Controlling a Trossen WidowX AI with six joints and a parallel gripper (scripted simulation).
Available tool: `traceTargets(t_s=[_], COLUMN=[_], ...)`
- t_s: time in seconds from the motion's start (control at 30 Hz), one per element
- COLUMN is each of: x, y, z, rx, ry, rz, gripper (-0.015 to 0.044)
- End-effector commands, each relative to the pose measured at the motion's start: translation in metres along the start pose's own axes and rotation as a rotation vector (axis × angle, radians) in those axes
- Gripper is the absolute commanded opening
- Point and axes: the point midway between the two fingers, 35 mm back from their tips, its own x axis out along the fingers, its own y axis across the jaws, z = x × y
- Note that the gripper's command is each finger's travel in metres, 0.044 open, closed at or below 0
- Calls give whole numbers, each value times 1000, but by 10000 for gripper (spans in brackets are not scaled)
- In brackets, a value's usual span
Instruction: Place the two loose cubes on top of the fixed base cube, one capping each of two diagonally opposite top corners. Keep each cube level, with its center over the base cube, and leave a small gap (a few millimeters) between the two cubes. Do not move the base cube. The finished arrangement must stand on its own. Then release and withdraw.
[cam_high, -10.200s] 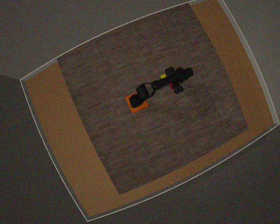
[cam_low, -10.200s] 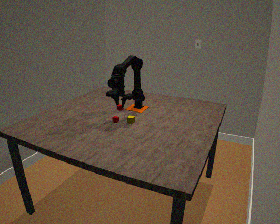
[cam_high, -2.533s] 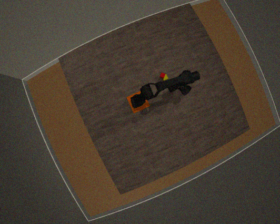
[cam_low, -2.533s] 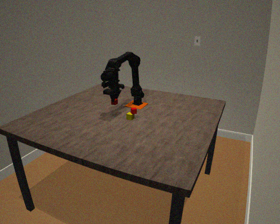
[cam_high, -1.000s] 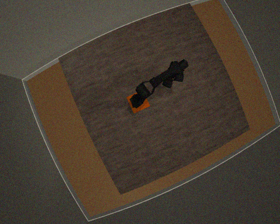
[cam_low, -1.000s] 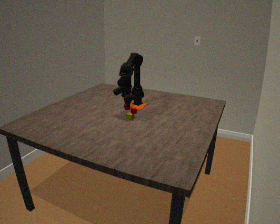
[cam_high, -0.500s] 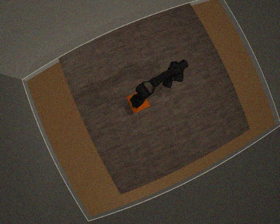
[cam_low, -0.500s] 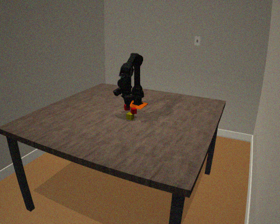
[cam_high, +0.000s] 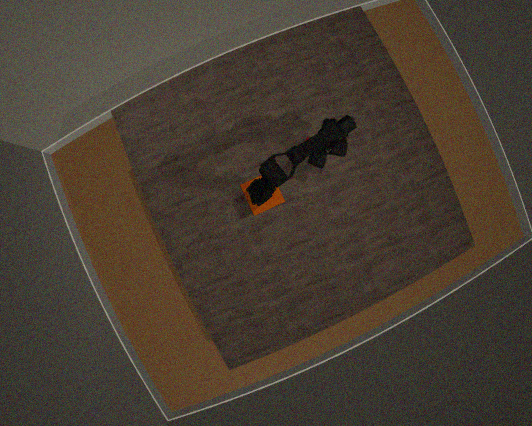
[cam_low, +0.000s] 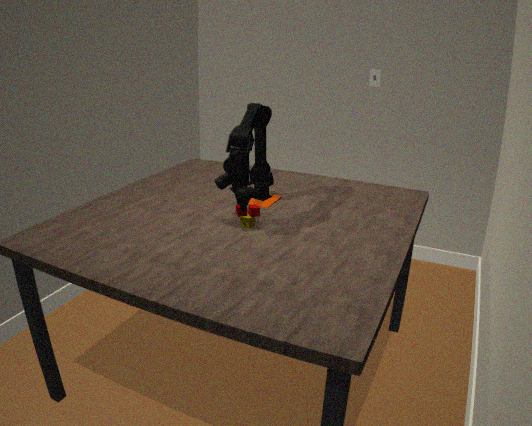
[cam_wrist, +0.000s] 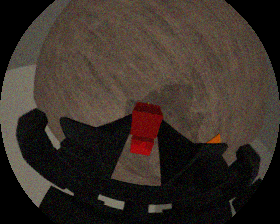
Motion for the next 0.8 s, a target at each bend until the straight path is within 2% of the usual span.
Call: traceTargets(t_s=[0.0, 0.73, 0.77], x=[3, 4, 4], y=[0, 0, 0], z=[0, 0, 0], rx=[0, 1, 1], ry=[-2, -2, -2], rz=[-4, -4, -4], gripper=[105, 105, 131])
